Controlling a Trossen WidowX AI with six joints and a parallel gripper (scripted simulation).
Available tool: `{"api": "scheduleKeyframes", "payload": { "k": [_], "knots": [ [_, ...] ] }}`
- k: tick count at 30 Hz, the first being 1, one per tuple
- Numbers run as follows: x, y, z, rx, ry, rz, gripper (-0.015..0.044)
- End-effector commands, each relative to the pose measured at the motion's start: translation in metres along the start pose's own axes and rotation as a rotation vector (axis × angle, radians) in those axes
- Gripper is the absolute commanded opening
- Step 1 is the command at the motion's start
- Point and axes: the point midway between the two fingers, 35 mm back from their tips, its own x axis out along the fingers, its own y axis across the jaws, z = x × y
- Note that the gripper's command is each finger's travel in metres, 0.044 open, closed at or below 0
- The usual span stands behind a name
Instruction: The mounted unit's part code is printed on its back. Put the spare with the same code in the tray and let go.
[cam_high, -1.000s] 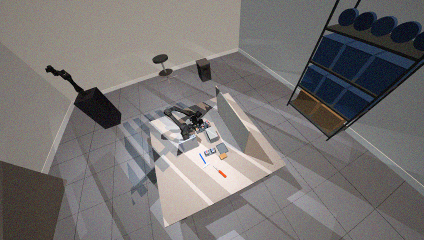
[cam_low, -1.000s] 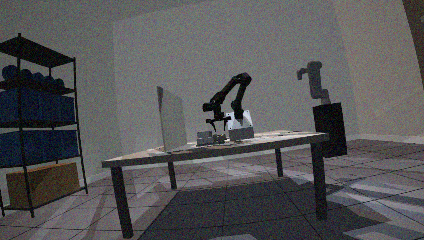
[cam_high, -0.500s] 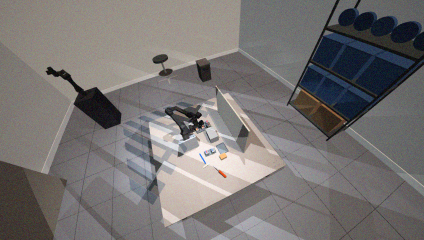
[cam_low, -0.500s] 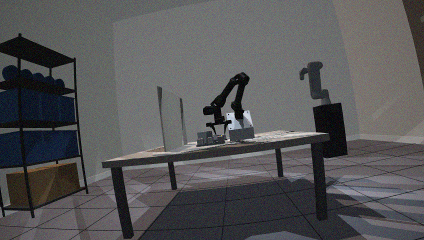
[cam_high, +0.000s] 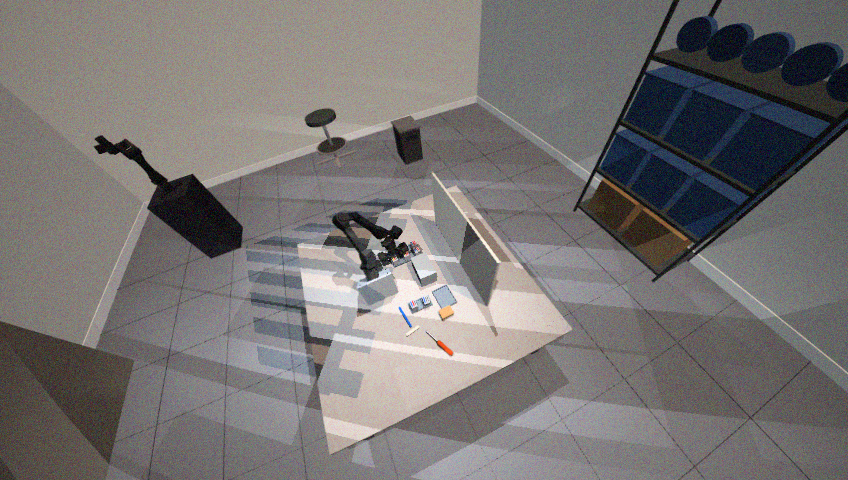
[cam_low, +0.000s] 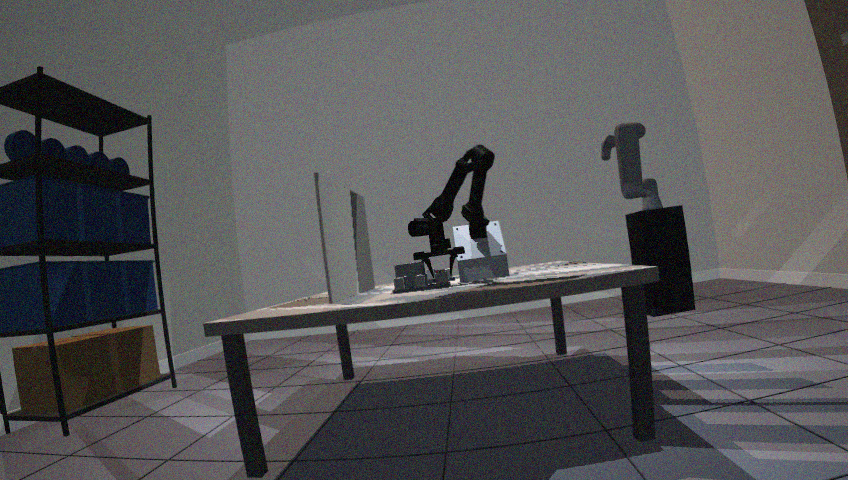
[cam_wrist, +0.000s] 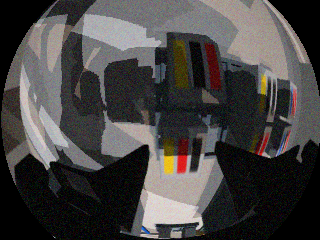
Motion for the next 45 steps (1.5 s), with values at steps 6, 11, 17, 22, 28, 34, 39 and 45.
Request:
{"api": "scheduleKeyframes", "payload": {
  "k": [6,11,17,22,28,34,39,45],
  "knots": [
    [0.015,0.003,0.001,0.006,-0.004,-0.001,0.0300],
    [0.018,0.004,0.001,0.007,-0.006,-0.001,0.0300],
    [0.017,0.004,0.002,0.004,-0.008,0.001,0.0221],
    [0.017,0.004,0.002,0.004,-0.008,0.001,0.0149],
    [0.017,0.004,0.002,0.004,-0.008,0.001,0.0089],
    [0.017,0.004,0.002,0.004,-0.008,0.001,0.0000],
    [0.017,0.004,0.002,0.004,-0.008,0.001,0.0000],
    [-0.001,0.000,0.000,0.002,0.002,0.001,0.0000]
  ]
}}
